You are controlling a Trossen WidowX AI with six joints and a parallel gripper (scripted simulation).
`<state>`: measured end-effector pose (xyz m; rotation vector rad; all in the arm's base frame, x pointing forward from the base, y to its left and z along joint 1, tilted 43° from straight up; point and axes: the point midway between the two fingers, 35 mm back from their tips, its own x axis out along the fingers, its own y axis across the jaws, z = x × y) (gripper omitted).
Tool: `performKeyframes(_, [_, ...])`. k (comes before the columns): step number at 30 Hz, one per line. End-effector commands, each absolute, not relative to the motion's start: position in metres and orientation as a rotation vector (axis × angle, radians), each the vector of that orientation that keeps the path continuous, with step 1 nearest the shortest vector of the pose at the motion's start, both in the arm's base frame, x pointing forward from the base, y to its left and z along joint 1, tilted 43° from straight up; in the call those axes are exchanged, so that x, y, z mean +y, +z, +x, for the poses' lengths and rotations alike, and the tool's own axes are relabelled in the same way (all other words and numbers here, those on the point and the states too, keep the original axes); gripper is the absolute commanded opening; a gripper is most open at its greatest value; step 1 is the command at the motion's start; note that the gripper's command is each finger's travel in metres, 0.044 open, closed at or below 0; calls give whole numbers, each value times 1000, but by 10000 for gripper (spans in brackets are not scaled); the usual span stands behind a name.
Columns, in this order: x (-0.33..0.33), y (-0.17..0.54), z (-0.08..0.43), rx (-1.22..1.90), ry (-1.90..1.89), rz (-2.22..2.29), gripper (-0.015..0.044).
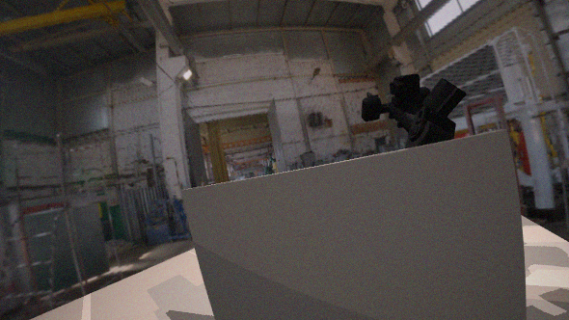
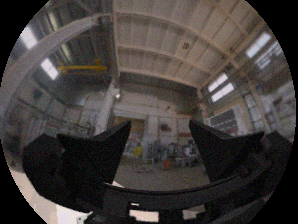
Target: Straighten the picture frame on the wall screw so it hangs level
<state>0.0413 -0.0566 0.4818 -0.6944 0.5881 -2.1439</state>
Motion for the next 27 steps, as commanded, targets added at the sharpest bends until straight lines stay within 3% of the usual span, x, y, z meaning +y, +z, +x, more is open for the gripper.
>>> performKeyframes(1, [-57,482,40,575,-2138,-689,374])
performKeyframes(6, [-71,475,23,257,-1959,-530,260])
performKeyframes(16, [-126,443,23,-247,-1450,-29,260])
performKeyframes(27, [-165,386,96,-452,-846,636,260])
